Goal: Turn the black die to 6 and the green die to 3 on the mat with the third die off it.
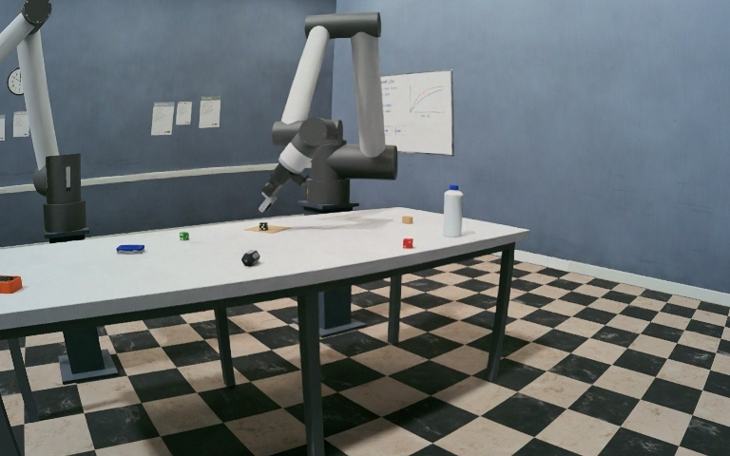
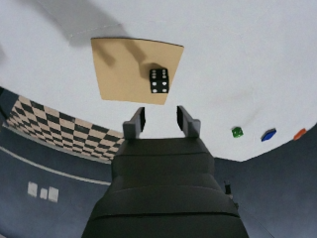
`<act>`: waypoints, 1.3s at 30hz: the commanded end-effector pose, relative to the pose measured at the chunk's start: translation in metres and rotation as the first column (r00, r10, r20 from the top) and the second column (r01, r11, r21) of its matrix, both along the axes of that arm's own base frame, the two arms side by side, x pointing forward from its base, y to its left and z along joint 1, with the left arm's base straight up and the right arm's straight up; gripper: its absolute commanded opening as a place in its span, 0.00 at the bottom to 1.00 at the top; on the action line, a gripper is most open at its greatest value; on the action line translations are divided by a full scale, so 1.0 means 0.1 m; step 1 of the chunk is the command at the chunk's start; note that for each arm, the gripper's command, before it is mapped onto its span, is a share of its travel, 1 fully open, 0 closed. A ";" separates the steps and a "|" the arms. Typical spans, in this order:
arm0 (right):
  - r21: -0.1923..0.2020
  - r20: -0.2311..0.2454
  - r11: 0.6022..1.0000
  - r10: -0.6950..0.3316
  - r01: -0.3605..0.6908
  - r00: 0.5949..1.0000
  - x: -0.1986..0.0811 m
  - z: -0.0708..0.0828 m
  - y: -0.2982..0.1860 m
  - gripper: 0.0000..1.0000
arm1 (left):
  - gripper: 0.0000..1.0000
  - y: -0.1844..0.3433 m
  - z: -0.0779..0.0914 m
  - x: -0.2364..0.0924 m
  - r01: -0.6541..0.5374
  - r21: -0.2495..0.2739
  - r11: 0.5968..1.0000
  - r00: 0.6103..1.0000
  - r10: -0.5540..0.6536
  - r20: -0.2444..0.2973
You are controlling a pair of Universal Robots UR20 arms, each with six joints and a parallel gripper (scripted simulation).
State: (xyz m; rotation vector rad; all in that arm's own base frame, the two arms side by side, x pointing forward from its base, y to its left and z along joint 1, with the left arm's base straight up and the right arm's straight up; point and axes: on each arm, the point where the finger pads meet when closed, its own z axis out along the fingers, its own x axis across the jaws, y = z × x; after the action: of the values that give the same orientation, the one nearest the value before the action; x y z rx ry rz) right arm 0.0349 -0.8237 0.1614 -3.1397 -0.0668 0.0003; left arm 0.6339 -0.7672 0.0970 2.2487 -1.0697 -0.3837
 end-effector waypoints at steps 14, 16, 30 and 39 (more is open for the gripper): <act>-0.001 0.000 1.000 0.000 0.000 1.000 0.00 0.01 0.00 1.00 | 0.87 -0.01 0.00 -0.01 0.002 -0.059 0.998 0.997 -0.007 -0.074; -0.001 0.000 1.000 0.000 0.000 1.000 0.00 0.01 0.00 1.00 | 0.87 -0.01 0.00 -0.01 0.002 -0.059 0.998 0.997 -0.007 -0.074; -0.001 0.000 1.000 0.000 0.000 1.000 0.00 0.01 0.00 1.00 | 0.87 -0.01 -0.07 -0.01 0.002 -0.059 0.998 0.997 -0.007 -0.074; -0.001 0.000 1.000 0.000 0.000 1.000 0.00 0.01 0.00 1.00 | 0.87 -0.01 -0.17 -0.01 0.002 -0.059 0.998 0.997 -0.007 -0.074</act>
State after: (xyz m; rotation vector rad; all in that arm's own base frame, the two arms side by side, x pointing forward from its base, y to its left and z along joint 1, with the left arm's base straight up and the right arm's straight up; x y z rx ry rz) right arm 0.0349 -0.8237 0.1614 -3.1397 -0.0668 0.0003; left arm 0.6327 -0.7675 0.0835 2.1645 -1.0345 -0.4305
